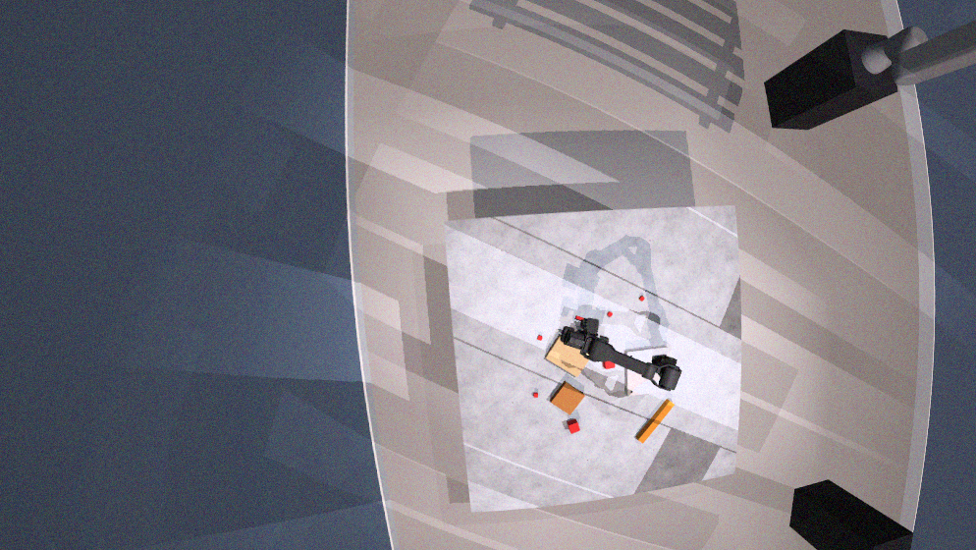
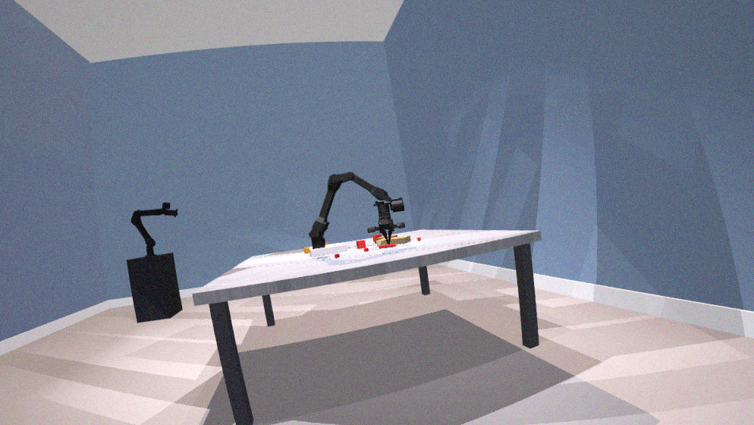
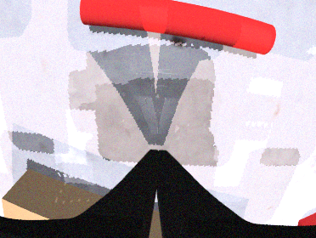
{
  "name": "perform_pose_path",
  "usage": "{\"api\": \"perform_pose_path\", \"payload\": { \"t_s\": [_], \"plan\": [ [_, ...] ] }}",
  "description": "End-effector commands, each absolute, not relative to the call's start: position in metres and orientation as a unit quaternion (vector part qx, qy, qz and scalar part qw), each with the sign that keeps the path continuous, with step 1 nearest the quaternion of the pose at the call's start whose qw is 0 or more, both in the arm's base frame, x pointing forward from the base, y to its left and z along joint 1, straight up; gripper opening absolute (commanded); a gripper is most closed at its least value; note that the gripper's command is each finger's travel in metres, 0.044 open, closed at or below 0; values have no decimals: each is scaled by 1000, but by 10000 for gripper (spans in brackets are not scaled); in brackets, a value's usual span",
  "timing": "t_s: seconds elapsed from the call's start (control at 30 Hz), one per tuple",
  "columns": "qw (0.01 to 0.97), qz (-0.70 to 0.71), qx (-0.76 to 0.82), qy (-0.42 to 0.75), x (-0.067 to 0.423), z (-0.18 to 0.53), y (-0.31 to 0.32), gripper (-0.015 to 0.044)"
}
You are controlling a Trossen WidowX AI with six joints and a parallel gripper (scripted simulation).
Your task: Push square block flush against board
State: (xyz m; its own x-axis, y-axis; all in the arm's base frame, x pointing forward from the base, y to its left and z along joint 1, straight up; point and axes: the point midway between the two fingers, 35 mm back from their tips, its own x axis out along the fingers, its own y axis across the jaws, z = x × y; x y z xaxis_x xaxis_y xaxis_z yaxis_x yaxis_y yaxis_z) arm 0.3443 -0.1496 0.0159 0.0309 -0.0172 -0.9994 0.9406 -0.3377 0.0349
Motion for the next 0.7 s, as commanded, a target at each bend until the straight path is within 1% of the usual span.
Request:
{"api": "perform_pose_path", "payload": {
  "t_s": [0.0, 0.1, 0.2, 0.27, 0.47, 0.67],
  "plan": [
    [415, -573, 585, 397, 345, 14, -142, 0],
    [418, -573, 584, 396, 346, 19, -145, 0],
    [416, -573, 584, 397, 346, 57, -145, 0],
    [416, -573, 585, 397, 344, 69, -145, 0],
    [424, -569, 585, 392, 348, 70, -145, 0],
    [465, -541, 552, 431, 360, 71, -127, 0]
  ]
}}
